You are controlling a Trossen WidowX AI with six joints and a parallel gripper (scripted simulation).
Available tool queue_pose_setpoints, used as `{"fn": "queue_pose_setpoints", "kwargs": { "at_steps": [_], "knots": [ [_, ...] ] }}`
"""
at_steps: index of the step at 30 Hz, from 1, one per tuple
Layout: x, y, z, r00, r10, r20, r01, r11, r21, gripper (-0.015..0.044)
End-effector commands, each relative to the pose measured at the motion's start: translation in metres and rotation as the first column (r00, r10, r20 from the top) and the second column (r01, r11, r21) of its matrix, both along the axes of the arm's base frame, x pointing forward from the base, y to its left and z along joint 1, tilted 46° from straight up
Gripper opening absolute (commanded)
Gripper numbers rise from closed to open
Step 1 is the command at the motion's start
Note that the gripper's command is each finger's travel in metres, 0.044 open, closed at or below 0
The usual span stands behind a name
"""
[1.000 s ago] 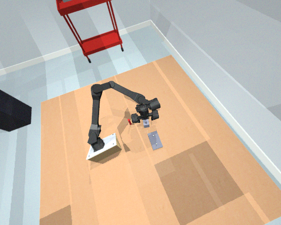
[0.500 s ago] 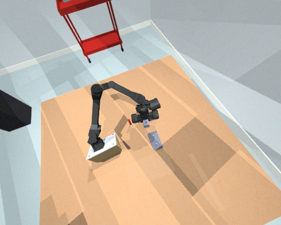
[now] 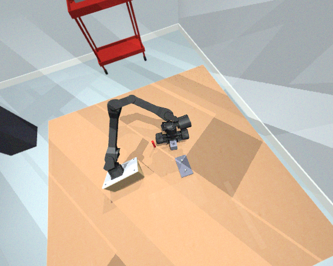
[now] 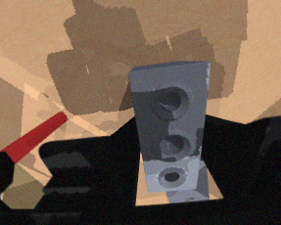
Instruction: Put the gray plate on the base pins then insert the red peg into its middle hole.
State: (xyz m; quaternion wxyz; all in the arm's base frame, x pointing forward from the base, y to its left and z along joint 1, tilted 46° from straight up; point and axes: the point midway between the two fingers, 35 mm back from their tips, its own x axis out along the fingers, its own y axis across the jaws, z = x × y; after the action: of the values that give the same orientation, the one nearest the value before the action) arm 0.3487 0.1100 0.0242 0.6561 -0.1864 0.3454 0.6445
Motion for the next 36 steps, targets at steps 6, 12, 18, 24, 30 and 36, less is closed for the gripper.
{"fn": "queue_pose_setpoints", "kwargs": {
  "at_steps": [6, 12, 18, 24, 30, 36],
  "knots": [
    [0.006, -0.022, 0.017, 1.000, -0.001, 0.007, 0.001, 1.000, -0.008, 0.0000],
    [0.008, -0.036, 0.029, 1.000, -0.001, 0.007, 0.001, 1.000, -0.009, 0.0000],
    [0.009, -0.050, 0.042, 1.000, -0.001, 0.006, 0.001, 1.000, -0.010, 0.0000],
    [0.009, -0.064, 0.056, 1.000, 0.000, 0.006, 0.001, 1.000, -0.009, 0.0000],
    [0.007, -0.077, 0.070, 1.000, 0.000, 0.005, 0.000, 1.000, -0.006, 0.0000],
    [0.006, -0.085, 0.078, 1.000, 0.001, 0.005, -0.001, 1.000, -0.004, 0.0000]
  ]
}}
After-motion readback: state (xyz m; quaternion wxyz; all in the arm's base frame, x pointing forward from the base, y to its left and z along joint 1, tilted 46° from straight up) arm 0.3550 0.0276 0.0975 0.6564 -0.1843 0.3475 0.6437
